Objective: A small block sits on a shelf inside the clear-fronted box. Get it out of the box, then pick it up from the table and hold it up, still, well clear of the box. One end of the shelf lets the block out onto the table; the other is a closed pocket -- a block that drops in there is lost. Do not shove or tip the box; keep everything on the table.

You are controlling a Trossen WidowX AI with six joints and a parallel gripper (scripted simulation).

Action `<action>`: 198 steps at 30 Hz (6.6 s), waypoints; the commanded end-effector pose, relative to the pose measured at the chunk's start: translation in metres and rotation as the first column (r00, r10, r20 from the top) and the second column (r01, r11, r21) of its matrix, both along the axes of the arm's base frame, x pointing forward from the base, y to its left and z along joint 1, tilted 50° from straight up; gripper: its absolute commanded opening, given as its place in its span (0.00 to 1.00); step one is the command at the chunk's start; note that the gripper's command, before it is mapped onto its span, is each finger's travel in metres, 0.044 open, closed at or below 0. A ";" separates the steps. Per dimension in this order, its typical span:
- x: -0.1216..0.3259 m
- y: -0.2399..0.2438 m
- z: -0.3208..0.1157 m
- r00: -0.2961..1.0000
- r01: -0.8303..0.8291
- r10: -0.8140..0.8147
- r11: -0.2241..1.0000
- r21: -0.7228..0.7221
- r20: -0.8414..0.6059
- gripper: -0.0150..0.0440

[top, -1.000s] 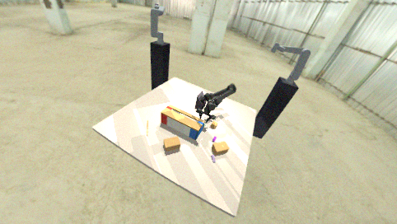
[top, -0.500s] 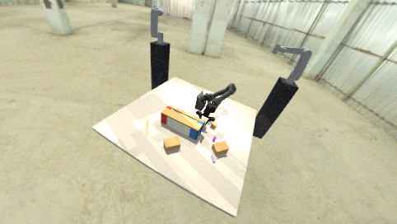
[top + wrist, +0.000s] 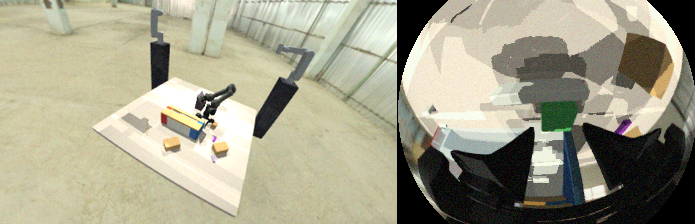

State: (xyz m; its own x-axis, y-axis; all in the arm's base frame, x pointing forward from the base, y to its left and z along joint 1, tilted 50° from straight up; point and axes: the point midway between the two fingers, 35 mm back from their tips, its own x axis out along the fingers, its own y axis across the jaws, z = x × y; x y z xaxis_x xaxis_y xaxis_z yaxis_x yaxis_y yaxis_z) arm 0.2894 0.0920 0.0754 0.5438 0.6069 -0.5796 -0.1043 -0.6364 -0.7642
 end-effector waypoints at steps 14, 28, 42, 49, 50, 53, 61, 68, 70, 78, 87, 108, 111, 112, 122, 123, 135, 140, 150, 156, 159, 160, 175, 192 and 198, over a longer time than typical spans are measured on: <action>-0.001 0.013 -0.014 1.000 0.008 -0.008 1.000 0.002 -0.008 0.56; -0.002 -0.009 0.004 1.000 0.005 -0.005 1.000 -0.005 -0.009 0.25; -0.010 -0.034 0.027 1.000 0.021 -0.021 1.000 0.013 -0.021 0.25; -0.013 -0.039 0.026 0.964 0.191 -0.158 0.971 0.145 -0.216 0.25; -0.014 -0.040 0.026 0.953 0.218 -0.175 0.963 0.161 -0.246 0.25; -0.015 -0.042 0.026 0.916 0.298 -0.221 0.933 0.203 -0.334 0.25; -0.019 -0.048 0.025 0.769 0.515 -0.300 0.814 0.269 -0.564 0.25; -0.022 -0.052 0.026 0.593 0.690 -0.313 0.672 0.269 -0.742 0.25; -0.023 -0.053 0.026 0.537 0.735 -0.306 0.627 0.258 -0.786 0.25; -0.028 -0.058 0.026 0.297 0.884 -0.236 0.434 0.173 -0.925 0.25; -0.032 -0.064 0.028 0.022 0.977 -0.081 0.215 0.004 -0.996 0.25; -0.042 -0.075 0.034 -0.432 0.831 0.460 -0.132 -0.541 -0.776 0.25; -0.044 -0.077 0.035 -0.459 0.772 0.540 -0.150 -0.618 -0.705 0.25; -0.044 -0.077 0.036 -0.466 0.751 0.566 -0.154 -0.642 -0.680 0.25; -0.049 -0.082 0.040 -0.462 0.504 0.794 -0.130 -0.854 -0.394 0.25; -0.049 -0.083 0.041 -0.455 0.477 0.813 -0.122 -0.871 -0.363 0.25; -0.054 -0.089 0.047 -0.275 0.144 0.961 0.052 -0.988 0.011 0.25; -0.056 -0.091 0.050 -0.158 0.014 0.975 0.159 -0.987 0.154 0.25; -0.059 -0.096 0.056 0.122 -0.198 0.914 0.404 -0.893 0.386 0.25; -0.061 -0.099 0.060 0.303 -0.282 0.825 0.556 -0.782 0.477 0.25; -0.062 -0.101 0.063 0.393 -0.310 0.768 0.629 -0.713 0.506 0.25; -0.062 -0.101 0.063 0.422 -0.317 0.747 0.652 -0.688 0.513 0.25; -0.067 -0.110 0.075 0.803 -0.288 0.372 0.926 -0.244 0.466 0.25; -0.067 -0.112 0.077 0.867 -0.246 0.278 0.960 -0.131 0.414 0.25; -0.067 -0.112 0.077 0.867 -0.246 0.278 0.960 -0.131 0.414 0.25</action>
